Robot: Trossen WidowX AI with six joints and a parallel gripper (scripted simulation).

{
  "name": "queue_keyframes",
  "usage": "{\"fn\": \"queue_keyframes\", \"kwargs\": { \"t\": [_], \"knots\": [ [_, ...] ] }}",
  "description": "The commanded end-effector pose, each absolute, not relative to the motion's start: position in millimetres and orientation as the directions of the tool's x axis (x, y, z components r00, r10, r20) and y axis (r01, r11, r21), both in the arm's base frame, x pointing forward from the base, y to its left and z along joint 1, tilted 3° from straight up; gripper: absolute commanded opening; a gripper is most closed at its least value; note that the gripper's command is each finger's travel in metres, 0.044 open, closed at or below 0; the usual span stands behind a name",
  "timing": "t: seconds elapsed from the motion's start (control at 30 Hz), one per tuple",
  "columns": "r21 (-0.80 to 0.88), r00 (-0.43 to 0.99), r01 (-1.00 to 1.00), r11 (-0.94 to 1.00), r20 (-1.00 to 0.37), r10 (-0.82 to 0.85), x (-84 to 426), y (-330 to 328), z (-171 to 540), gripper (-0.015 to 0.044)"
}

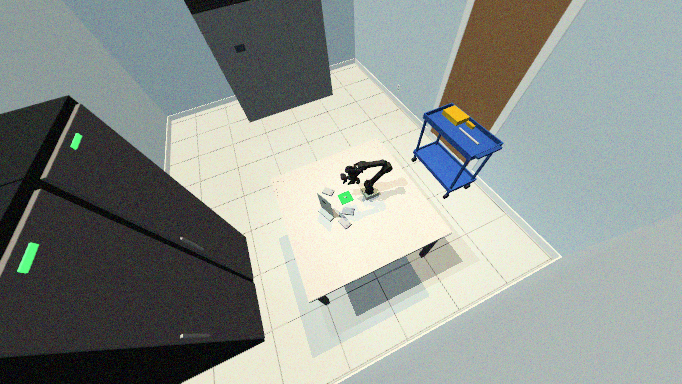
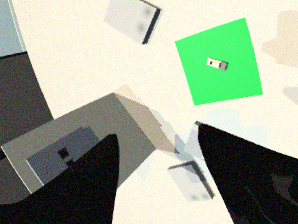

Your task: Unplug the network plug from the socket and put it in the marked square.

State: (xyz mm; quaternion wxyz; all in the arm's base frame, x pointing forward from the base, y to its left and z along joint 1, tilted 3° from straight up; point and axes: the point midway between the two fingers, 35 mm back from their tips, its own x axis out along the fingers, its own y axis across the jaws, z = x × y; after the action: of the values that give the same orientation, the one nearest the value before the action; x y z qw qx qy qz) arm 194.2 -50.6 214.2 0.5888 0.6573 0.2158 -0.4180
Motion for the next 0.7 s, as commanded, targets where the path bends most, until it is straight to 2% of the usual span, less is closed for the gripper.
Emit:
{"fn": "queue_keyframes", "kwargs": {
  "t": [0.0,0.2,0.67],
  "knots": [
    [0.589,0.552,0.778,-0.218,-0.807,-0.210,194.4,-50.9,214.3,0.0287],
    [0.589,0.552,0.778,-0.218,-0.807,-0.210,194.4,-50.9,214.3,0.0440],
    [0.589,0.552,0.778,-0.218,-0.807,-0.210,194.4,-50.9,214.3,0.0440]
  ]
}}
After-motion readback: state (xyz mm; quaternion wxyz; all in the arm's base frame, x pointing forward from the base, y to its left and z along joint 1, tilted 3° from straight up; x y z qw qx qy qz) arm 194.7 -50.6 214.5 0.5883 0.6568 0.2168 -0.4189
